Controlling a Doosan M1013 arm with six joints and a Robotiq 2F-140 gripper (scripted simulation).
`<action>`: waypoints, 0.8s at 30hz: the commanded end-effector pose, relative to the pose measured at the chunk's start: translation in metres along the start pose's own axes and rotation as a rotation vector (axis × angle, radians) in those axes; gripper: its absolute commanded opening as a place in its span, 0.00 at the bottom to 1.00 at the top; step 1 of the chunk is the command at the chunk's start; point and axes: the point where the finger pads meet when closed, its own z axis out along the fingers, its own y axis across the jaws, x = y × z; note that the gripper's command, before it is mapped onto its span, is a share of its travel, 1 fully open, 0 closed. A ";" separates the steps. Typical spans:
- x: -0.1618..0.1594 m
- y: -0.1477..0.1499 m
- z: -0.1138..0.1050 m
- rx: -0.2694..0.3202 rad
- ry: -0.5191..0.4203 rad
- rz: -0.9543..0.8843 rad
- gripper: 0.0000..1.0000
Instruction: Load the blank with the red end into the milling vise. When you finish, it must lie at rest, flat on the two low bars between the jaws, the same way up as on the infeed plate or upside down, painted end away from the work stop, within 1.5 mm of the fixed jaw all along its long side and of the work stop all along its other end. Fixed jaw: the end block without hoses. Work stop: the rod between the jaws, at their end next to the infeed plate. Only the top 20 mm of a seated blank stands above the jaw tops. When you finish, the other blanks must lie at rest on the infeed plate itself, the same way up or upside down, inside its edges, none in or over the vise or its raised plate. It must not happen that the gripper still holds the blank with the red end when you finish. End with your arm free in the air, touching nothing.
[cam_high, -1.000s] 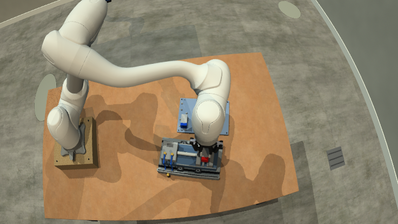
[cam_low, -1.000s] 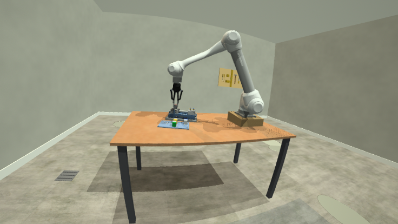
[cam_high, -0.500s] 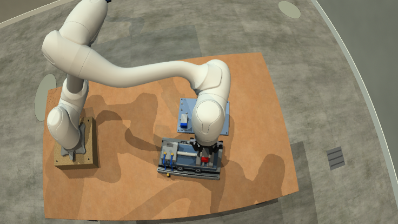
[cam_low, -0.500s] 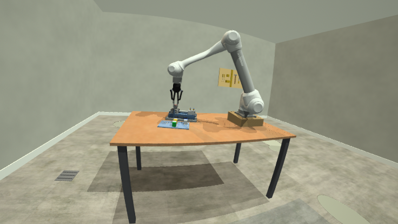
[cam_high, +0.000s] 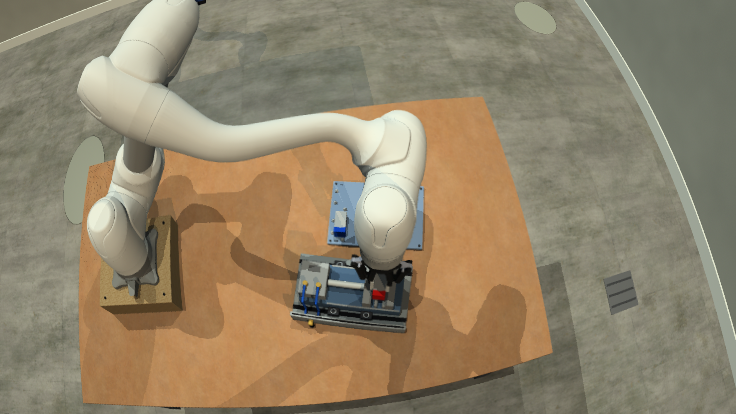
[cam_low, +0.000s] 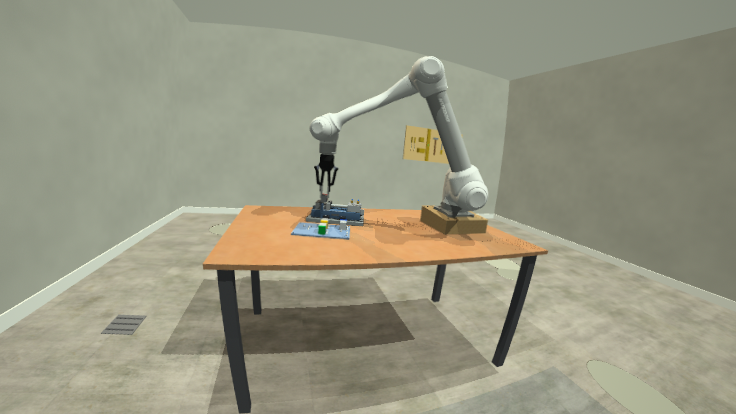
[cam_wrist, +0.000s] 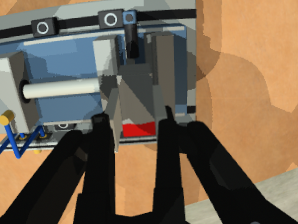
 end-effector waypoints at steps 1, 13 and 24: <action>0.000 0.000 0.000 0.000 0.000 0.000 0.00; 0.000 0.000 0.001 0.000 0.000 0.000 0.00; 0.000 0.000 0.002 0.000 0.000 0.000 0.00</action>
